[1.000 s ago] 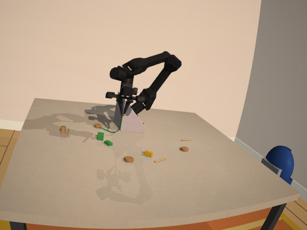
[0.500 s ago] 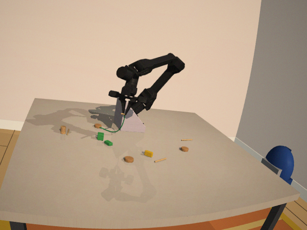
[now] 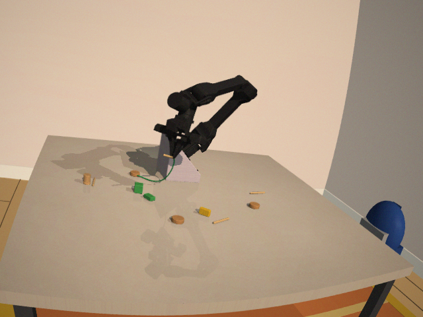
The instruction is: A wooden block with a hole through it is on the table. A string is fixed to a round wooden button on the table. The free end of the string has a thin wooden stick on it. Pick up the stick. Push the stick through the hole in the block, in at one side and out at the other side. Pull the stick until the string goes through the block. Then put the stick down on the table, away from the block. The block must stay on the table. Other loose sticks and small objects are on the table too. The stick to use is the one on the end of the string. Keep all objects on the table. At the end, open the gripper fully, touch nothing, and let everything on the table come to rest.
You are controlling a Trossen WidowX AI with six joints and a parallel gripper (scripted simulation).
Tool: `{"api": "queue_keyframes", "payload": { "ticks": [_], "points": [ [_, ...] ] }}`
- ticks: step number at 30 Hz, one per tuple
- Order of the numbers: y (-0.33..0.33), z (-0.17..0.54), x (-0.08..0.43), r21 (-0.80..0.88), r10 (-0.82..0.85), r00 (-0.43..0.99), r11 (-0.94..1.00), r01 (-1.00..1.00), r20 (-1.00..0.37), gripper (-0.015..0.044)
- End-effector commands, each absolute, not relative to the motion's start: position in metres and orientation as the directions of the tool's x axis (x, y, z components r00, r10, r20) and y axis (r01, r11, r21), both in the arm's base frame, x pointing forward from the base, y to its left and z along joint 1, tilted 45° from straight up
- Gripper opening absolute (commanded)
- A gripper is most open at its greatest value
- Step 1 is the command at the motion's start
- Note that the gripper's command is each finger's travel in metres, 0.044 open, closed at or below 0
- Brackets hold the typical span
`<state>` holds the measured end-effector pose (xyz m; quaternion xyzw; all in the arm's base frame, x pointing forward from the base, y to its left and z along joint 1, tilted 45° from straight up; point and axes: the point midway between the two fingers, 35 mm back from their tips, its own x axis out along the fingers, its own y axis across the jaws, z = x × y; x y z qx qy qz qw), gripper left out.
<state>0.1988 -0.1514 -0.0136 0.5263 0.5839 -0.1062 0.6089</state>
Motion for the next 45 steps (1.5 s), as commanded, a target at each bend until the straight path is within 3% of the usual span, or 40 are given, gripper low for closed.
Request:
{"api": "queue_keyframes", "payload": {
  "ticks": [1,9,21,27,38,45],
  "points": [
    [-0.148,-0.011,0.196,0.466,0.469,0.273,0.366,0.806,-0.840,0.0000],
    [-0.146,-0.009,0.195,0.417,0.457,0.252,0.306,0.856,-0.853,0.0000],
    [-0.138,-0.002,0.191,0.189,0.438,0.148,0.053,0.980,-0.887,0.0000],
    [-0.138,-0.002,0.191,0.161,0.438,0.135,0.022,0.987,-0.889,0.0000],
    [-0.131,0.004,0.187,-0.090,0.450,0.026,-0.234,0.968,-0.892,0.0000],
    [-0.129,0.004,0.186,-0.099,0.454,0.022,-0.240,0.966,-0.891,0.0000]
  ]
}}
